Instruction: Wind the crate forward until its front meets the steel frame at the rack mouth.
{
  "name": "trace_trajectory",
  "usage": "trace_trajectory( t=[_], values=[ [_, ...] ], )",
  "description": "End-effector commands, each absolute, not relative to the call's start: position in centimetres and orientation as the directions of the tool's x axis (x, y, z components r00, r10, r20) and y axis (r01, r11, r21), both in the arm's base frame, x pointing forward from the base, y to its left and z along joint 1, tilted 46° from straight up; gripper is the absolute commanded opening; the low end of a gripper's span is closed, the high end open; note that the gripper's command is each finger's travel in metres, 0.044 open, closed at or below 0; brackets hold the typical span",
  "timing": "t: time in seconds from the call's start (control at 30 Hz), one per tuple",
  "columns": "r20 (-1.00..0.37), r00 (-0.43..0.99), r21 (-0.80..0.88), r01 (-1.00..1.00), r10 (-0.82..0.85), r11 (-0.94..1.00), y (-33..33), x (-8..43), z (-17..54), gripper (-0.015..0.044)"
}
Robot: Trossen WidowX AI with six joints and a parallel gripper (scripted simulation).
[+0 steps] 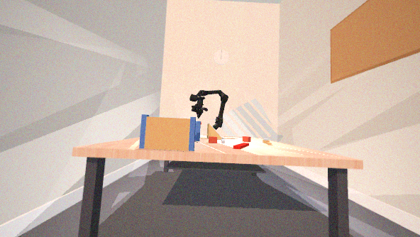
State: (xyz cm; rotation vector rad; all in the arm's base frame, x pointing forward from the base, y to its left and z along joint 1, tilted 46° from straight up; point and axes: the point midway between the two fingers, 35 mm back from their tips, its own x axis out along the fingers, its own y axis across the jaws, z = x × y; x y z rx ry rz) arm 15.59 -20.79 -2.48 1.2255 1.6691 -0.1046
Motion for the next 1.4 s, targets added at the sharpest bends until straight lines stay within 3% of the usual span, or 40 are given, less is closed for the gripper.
trace_trajectory(
  t=[0.0, 0.7, 0.83, 1.0, 1.17, 1.27, 1.37],
  values=[
    [-0.716, -0.010, 0.458, 0.748, 0.698, 0.481, -20.88, 15.55, -2.38, 0.0000],
    [-0.712, -0.016, 0.457, 0.749, 0.702, 0.480, -20.89, 15.56, -2.38, 0.0000],
    [-0.712, -0.012, 0.571, 0.572, 0.702, 0.589, -20.94, 15.60, -2.33, 0.0105],
    [-0.712, -0.014, 0.696, 0.118, 0.702, 0.708, -20.99, 15.58, -2.20, 0.0236],
    [-0.712, -0.016, 0.662, -0.348, 0.702, 0.663, -21.04, 15.56, -2.08, 0.0367],
    [-0.712, -0.016, 0.646, -0.408, 0.702, 0.645, -21.05, 15.56, -2.06, 0.0440],
    [-0.712, -0.016, 0.646, -0.408, 0.702, 0.645, -21.05, 15.56, -2.06, 0.0440]
  ],
)
